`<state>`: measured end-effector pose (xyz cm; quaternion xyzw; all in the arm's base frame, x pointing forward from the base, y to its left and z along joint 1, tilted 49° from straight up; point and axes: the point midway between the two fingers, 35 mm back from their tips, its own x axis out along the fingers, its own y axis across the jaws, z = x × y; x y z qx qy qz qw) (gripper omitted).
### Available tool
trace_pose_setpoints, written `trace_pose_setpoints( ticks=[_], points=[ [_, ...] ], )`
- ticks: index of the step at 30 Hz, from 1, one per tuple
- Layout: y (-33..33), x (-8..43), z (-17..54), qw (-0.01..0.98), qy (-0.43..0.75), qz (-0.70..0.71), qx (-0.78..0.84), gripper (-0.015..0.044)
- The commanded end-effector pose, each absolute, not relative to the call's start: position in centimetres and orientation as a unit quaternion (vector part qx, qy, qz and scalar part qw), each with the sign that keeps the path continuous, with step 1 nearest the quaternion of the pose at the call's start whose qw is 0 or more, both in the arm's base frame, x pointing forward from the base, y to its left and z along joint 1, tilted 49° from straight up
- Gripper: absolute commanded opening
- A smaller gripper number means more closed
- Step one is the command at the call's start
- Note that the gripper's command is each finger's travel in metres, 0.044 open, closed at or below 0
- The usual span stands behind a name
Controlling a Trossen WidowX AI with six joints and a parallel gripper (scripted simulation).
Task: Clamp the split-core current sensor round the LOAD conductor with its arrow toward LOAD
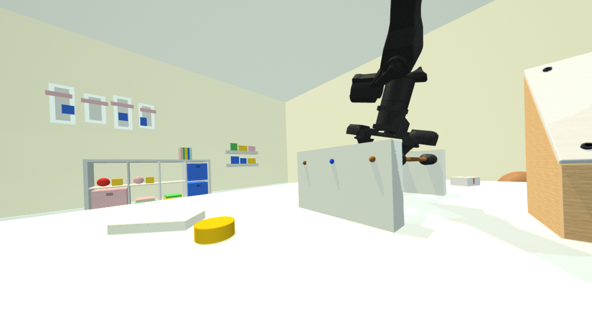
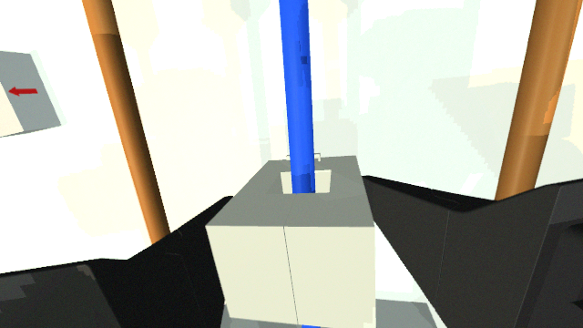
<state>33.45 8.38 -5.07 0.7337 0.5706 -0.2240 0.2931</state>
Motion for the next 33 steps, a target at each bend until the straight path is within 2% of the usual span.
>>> trace_pose_setpoints(
  ticks=[1, 23, 33],
  points=[
    [8.39, 33.36, -5.09, 0.292, 0.570, -0.225, 0.735, 0.0000],
    [8.77, 33.36, -5.41, 0.293, 0.570, -0.224, 0.734, 0.0000],
    [8.46, 33.59, -5.04, 0.297, 0.569, -0.220, 0.735, 0.0263]
  ],
)
